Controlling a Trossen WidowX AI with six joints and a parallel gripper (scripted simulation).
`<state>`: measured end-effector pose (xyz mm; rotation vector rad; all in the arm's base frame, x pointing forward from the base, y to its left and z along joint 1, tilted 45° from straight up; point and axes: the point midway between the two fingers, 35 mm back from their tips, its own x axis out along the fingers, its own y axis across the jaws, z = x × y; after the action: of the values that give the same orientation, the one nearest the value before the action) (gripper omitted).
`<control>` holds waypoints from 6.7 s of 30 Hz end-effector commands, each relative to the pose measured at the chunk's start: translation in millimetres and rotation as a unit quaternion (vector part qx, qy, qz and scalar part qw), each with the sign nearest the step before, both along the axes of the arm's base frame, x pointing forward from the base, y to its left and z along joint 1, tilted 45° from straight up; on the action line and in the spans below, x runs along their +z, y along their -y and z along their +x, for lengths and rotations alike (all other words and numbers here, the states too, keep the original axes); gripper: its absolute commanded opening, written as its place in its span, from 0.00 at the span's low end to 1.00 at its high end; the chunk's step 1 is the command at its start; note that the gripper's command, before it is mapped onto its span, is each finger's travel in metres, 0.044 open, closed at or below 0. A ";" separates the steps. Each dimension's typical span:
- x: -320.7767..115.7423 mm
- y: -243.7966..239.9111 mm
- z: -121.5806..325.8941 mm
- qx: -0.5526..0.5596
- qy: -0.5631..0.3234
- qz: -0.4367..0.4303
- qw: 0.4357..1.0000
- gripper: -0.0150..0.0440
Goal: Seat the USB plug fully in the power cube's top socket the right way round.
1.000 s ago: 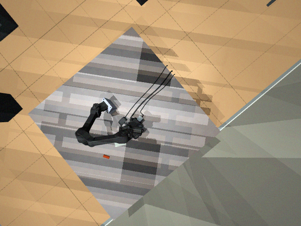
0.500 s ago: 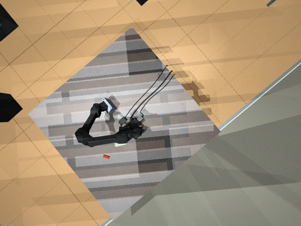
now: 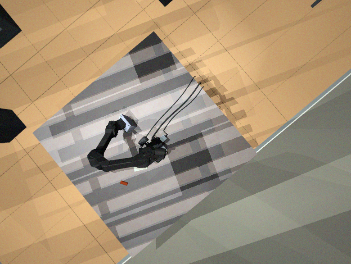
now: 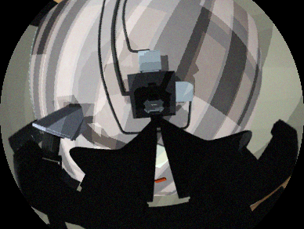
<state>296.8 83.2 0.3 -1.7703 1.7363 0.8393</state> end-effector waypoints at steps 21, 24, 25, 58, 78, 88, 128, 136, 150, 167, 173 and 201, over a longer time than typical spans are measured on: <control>-4.1 1.2 -1.6 0.001 -0.005 0.010 1.000 0.25; -4.5 1.3 -1.6 0.001 -0.005 0.011 1.000 0.25; -4.6 1.4 -1.6 0.001 -0.005 0.011 1.000 0.25; -8.9 2.6 -2.0 0.000 -0.006 0.023 1.000 0.25; -11.1 3.9 -2.1 0.000 -0.006 0.026 1.000 0.25; -12.0 4.8 -2.1 0.000 -0.006 0.026 1.000 0.25; -15.4 8.2 -2.2 0.000 -0.006 0.026 1.000 0.25; -16.1 8.8 -2.2 0.000 -0.006 0.026 1.000 0.25; -17.3 10.0 -2.2 0.000 -0.006 0.026 1.000 0.25; -18.7 11.5 -2.2 0.000 -0.006 0.026 1.000 0.25; -19.2 12.0 -2.3 0.000 -0.006 0.026 1.000 0.25; -21.6 14.4 -2.3 0.000 -0.006 0.026 1.000 0.25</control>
<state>295.1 70.1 -20.5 -1.7282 1.7049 0.8864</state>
